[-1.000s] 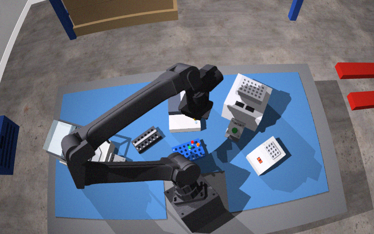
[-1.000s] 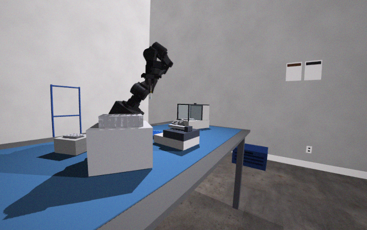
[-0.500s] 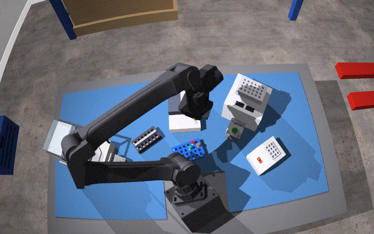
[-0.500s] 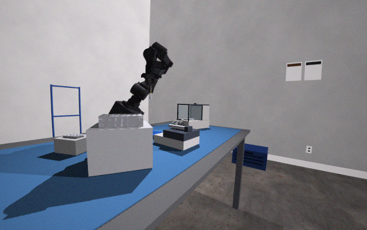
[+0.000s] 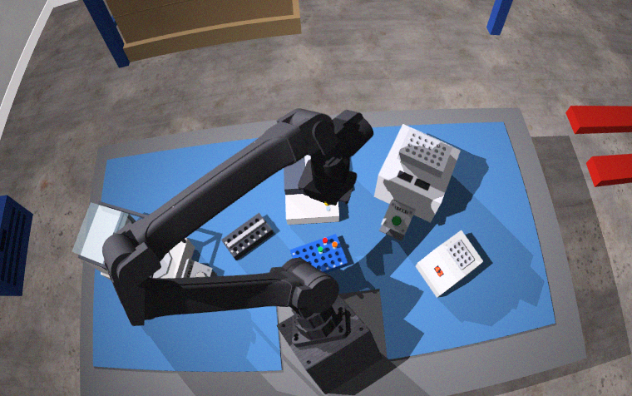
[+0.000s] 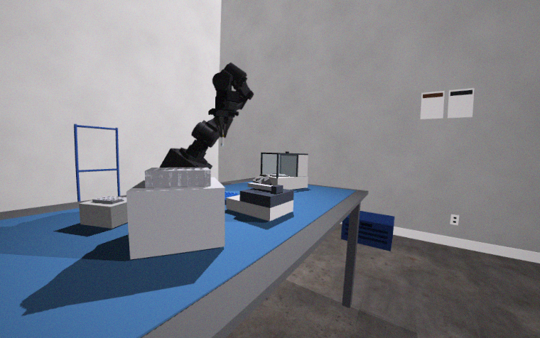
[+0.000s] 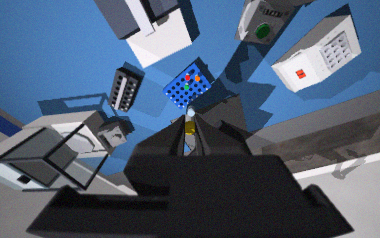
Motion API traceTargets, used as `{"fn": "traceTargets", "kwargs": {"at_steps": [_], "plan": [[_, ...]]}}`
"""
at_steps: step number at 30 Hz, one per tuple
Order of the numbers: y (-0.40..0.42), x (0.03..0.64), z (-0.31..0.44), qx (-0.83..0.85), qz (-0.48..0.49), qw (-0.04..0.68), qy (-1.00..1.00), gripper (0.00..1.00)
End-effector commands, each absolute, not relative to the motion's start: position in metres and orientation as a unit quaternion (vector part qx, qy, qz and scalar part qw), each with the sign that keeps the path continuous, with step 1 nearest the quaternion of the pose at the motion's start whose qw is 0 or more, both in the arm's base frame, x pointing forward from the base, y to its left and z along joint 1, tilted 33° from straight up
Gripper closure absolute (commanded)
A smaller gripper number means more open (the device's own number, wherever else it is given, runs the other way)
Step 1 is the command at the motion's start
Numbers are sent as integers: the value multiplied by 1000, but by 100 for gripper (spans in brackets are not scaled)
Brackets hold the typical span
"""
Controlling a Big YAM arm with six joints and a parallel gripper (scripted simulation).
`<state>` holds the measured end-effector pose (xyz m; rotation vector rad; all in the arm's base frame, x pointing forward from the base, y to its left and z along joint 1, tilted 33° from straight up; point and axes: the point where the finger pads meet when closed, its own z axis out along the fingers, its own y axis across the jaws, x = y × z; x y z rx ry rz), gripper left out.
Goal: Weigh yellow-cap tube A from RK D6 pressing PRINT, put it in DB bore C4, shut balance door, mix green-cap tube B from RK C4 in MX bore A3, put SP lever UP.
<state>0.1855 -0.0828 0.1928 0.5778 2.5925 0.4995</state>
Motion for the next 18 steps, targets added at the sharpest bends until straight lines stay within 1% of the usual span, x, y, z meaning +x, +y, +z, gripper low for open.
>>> {"fn": "traceTargets", "kwargs": {"at_steps": [1,10,18], "plan": [[-61,181,200,187,177,222,941,91],[-7,176,214,92,150,249,952,91],[52,171,257,-6,135,294,946,91]]}}
